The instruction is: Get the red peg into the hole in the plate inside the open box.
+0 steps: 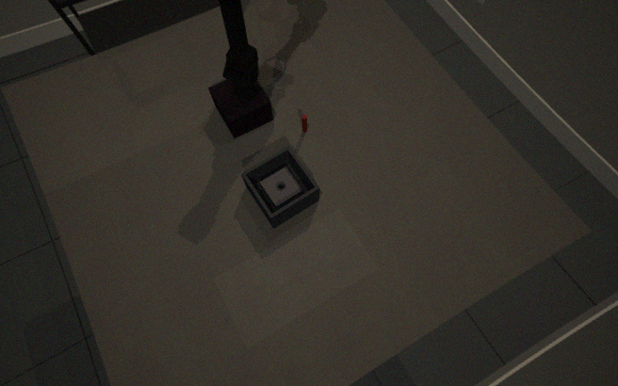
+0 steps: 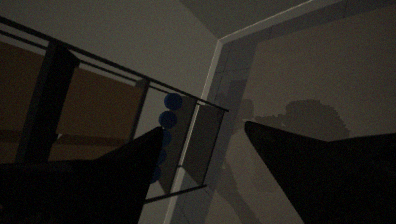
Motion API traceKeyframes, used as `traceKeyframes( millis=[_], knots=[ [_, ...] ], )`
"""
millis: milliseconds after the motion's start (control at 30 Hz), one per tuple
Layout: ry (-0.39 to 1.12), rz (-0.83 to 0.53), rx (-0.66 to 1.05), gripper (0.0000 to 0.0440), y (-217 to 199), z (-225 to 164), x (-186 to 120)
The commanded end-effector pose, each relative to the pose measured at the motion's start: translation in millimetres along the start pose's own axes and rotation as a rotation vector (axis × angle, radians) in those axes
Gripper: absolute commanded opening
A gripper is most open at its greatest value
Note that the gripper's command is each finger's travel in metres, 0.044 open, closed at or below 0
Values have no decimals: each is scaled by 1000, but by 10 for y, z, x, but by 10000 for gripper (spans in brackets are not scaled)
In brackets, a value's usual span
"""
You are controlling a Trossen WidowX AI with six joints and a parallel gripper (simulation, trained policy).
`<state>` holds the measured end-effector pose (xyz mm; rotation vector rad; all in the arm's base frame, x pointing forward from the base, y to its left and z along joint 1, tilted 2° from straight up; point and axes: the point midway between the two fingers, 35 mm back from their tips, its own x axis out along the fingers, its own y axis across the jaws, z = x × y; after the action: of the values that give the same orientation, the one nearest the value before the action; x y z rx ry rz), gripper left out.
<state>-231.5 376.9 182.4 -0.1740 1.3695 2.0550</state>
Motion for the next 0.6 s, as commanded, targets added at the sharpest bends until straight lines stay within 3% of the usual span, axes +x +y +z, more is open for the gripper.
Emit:
traceKeyframes(
  millis=[0,67,567],
  knots=[
    [-17,-15,0,415,-37,55,-43],
    [-55,-54,15,440,-145,180,-146],
    [-355,-392,279,424,-1177,881,-1397]
  ],
)
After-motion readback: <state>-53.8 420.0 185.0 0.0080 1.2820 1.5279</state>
